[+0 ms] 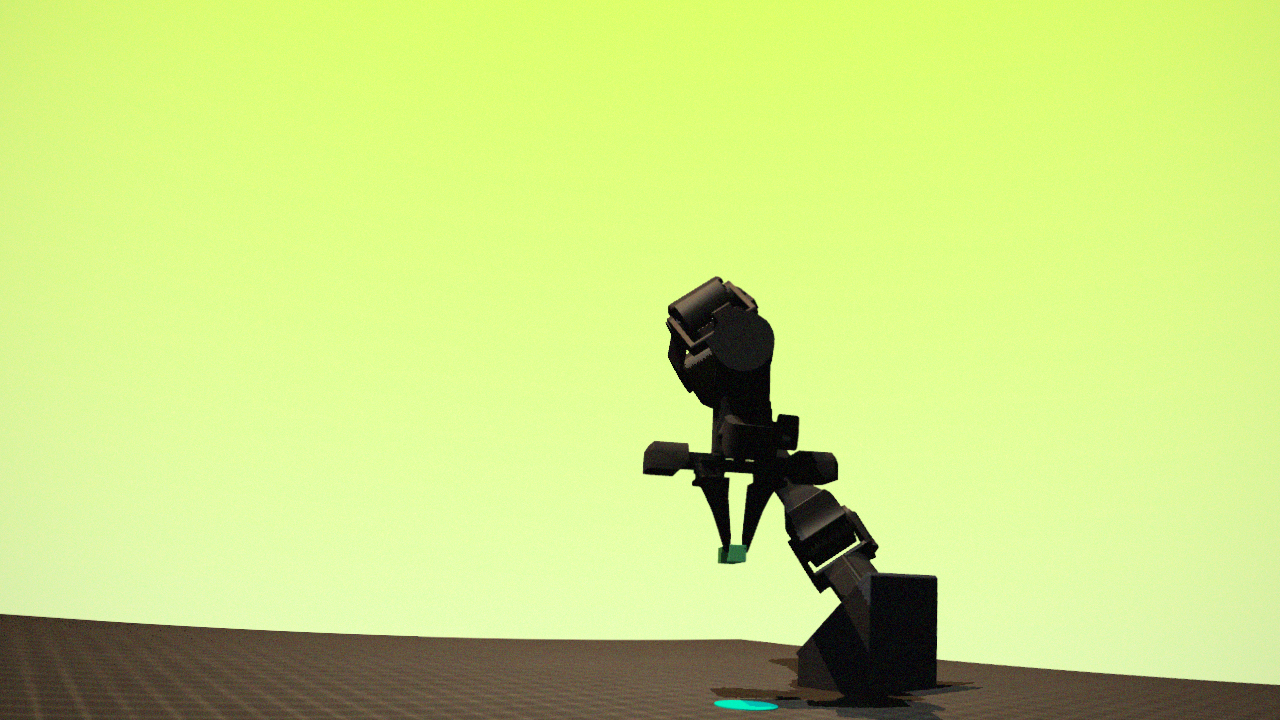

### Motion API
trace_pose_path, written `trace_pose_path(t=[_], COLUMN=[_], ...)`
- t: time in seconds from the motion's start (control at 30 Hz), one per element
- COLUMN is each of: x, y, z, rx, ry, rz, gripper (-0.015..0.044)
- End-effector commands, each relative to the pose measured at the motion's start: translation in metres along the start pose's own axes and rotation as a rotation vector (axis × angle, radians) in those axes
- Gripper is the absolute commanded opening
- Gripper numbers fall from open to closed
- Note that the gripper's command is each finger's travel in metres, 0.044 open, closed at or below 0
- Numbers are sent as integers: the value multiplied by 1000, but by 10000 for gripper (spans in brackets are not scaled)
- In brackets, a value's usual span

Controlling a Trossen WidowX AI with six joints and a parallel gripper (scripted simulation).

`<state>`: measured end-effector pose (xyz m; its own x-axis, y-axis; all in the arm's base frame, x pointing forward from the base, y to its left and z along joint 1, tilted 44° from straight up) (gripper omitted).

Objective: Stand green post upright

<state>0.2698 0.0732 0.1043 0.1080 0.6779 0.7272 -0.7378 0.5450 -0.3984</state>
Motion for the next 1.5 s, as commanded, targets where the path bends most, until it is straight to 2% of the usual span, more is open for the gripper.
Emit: trace_pose_path(t=[0.0, 0.37, 1.47], x=[2, 2, -19], y=[9, 14, 7], z=[-8, -11, 6], rx=[137, 207, 207], ry=[-2, -2, -139], rz=[-1, -5, -212], gripper=[23, 23, 23])
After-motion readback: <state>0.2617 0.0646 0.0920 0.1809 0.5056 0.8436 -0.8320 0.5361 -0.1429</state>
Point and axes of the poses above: the point midway between the two fingers, 35 mm back from their tips, its own x axis back along the fingers, its own y axis across the jaws, z = x × y, the point moved 7 cm from there along x, back along the fingers, and after that the axes turned 1 degree about x, right-handed, at the moved point
